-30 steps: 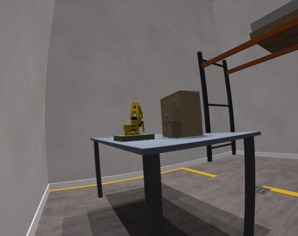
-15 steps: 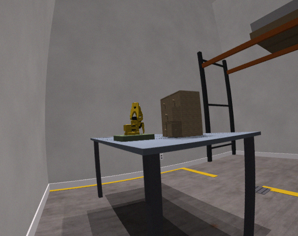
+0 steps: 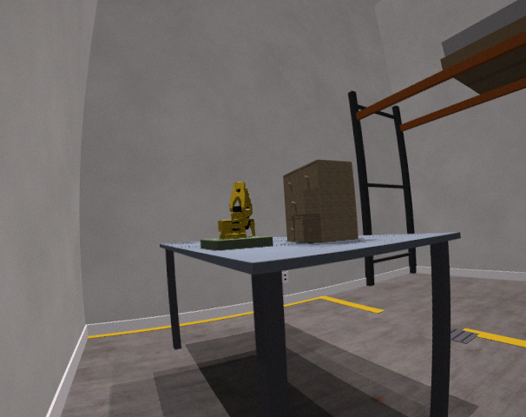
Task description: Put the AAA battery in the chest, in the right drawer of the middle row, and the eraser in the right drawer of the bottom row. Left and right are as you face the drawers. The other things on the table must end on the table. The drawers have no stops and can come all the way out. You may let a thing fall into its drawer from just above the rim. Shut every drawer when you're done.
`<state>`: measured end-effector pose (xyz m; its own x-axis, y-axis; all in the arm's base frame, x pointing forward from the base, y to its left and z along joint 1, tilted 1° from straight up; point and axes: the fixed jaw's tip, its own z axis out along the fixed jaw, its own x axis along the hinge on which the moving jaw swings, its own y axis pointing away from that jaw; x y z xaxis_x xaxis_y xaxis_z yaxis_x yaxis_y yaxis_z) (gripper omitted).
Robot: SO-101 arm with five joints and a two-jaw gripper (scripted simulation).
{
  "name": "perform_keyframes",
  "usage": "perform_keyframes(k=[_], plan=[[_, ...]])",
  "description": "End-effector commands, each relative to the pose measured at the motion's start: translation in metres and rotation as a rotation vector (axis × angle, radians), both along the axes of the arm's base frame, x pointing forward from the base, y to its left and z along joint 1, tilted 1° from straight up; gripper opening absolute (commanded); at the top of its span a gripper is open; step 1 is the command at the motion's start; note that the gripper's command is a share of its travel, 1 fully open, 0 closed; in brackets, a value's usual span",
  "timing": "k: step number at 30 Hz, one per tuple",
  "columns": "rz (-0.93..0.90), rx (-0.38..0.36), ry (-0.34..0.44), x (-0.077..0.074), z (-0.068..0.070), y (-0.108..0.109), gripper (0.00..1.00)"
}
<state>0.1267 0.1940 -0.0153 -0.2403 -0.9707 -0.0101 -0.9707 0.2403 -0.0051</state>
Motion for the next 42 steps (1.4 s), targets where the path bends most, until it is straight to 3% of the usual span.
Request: perform_keyframes(k=[1, 6, 9, 42], plan=[[0.009, -0.016, 0.013, -0.003, -0.005, -0.003, 0.19], [0.009, -0.016, 0.013, -0.003, -0.005, -0.003, 0.19], [0.009, -0.016, 0.013, -0.002, -0.015, -0.003, 0.19], [0.009, -0.016, 0.013, -0.004, -0.02, -0.006, 0.19]])
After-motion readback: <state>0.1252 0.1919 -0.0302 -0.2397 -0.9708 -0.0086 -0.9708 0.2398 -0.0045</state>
